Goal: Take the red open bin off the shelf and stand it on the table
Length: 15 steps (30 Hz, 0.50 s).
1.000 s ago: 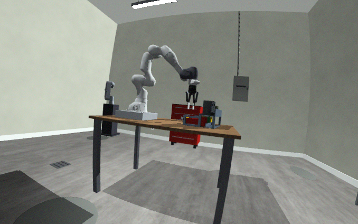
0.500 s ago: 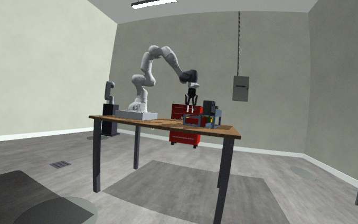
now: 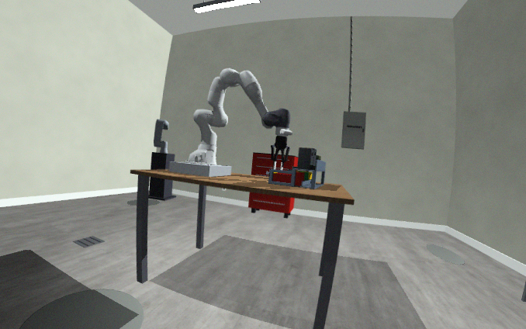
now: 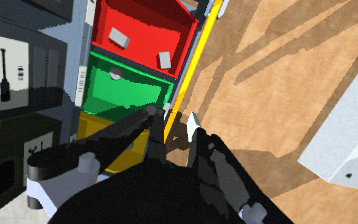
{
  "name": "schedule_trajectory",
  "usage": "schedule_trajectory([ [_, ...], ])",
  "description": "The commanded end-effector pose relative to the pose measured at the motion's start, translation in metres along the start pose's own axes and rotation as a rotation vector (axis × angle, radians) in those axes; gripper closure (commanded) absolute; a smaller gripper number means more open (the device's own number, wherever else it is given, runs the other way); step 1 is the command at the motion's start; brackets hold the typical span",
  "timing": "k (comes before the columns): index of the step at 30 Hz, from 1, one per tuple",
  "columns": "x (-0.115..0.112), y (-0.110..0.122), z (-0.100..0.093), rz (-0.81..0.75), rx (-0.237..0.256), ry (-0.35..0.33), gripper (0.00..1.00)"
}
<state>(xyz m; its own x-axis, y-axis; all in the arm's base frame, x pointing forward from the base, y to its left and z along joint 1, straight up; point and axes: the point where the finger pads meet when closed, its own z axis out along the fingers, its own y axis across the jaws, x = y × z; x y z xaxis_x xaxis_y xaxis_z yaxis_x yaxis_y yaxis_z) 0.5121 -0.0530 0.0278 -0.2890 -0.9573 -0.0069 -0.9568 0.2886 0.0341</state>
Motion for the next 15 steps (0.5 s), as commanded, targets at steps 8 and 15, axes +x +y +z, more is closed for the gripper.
schedule_trajectory([
  [8, -0.0031, -0.0093, 0.0004, 0.032, 0.029, 0.003, 0.72],
  [15, -0.0035, -0.0106, -0.0065, 0.032, 0.029, 0.003, 0.72],
])
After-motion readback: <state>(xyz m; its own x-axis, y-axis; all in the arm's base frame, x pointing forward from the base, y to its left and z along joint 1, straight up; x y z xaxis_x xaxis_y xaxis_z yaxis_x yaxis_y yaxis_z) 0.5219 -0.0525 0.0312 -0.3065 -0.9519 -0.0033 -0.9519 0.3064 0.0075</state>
